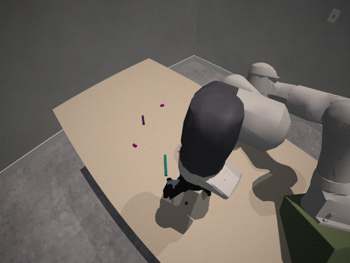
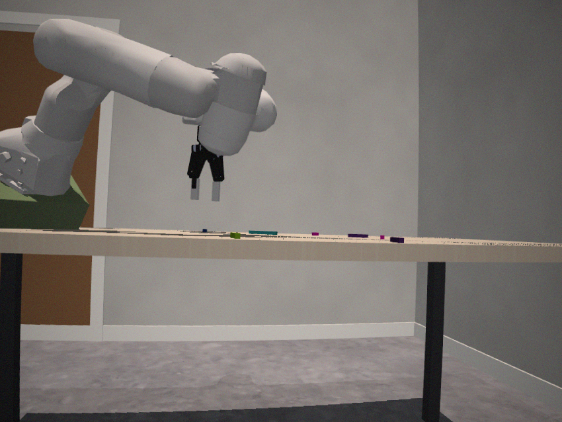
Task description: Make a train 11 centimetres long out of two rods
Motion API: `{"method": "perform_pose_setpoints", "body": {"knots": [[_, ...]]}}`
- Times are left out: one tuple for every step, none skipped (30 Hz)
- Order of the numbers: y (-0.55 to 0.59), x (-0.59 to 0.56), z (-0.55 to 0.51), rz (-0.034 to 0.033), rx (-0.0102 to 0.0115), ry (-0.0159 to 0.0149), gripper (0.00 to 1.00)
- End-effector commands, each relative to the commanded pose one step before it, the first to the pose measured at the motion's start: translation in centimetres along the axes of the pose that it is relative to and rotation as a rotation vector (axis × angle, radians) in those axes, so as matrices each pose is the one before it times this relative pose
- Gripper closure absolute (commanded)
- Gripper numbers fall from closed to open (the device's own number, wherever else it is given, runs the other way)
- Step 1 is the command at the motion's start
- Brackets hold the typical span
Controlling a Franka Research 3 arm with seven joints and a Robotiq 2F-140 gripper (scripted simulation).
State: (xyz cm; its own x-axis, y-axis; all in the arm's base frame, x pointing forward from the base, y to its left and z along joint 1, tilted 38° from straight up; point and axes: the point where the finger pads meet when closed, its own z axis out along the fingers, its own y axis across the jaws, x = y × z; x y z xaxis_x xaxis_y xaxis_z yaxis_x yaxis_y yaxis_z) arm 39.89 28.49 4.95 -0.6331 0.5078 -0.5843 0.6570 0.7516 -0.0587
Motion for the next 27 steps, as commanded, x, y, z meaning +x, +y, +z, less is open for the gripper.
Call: {"method": "perform_pose_setpoints", "body": {"knots": [[-0.064,-0.224,-0.034,0.00085,0.02246,-0.03139,0.00],[0.000,0.000,0.000,0.00000,0.00000,0.00000,0.00],[0.000,0.000,0.000,0.00000,0.00000,0.00000,0.00],[0.000,0.000,0.000,0.00000,0.00000,0.00000,0.00],[0.000,0.000,0.000,0.00000,0.00000,0.00000,0.00],[0.000,0.000,0.000,0.00000,0.00000,0.00000,0.00],[0.000,0.000,0.000,0.00000,0.00000,0.00000,0.00],[0.000,0.000,0.000,0.00000,0.00000,0.00000,0.00],[0.000,0.000,0.000,0.00000,0.00000,0.00000,0.00],[0.000,0.000,0.000,0.00000,0.00000,0.00000,0.00],[0.000,0.000,0.000,0.00000,0.00000,0.00000,0.00],[0.000,0.000,0.000,0.00000,0.00000,0.00000,0.00],[0.000,0.000,0.000,0.00000,0.00000,0.00000,0.00],[0.002,-0.003,0.000,0.00056,0.00000,0.00001,0.00],[0.011,-0.017,0.002,0.00372,0.00000,0.00003,0.00],[0.029,-0.045,0.004,0.00957,-0.00001,0.00009,0.00],[0.054,-0.082,0.007,0.01762,-0.00002,0.00016,0.00],[0.086,-0.127,0.012,0.02740,-0.00002,0.00025,0.00],[0.125,-0.176,0.017,0.03849,-0.00002,0.00034,0.00],[0.172,-0.226,0.022,0.05047,-0.00002,0.00043,0.00],[0.185,-0.222,0.023,0.05131,0.00000,0.00042,0.00],[0.070,-0.076,0.008,0.01832,0.00000,0.00015,0.00],[0.074,-0.078,0.009,0.01897,0.00001,0.00015,0.00],[0.074,-0.076,0.009,0.01868,0.00001,0.00015,0.00],[0.073,-0.073,0.008,0.01827,0.00001,0.00014,0.00],[0.073,-0.070,0.008,0.01792,0.00001,0.00014,0.00],[0.000,0.000,0.000,0.00000,0.00000,0.00000,0.00]]}}
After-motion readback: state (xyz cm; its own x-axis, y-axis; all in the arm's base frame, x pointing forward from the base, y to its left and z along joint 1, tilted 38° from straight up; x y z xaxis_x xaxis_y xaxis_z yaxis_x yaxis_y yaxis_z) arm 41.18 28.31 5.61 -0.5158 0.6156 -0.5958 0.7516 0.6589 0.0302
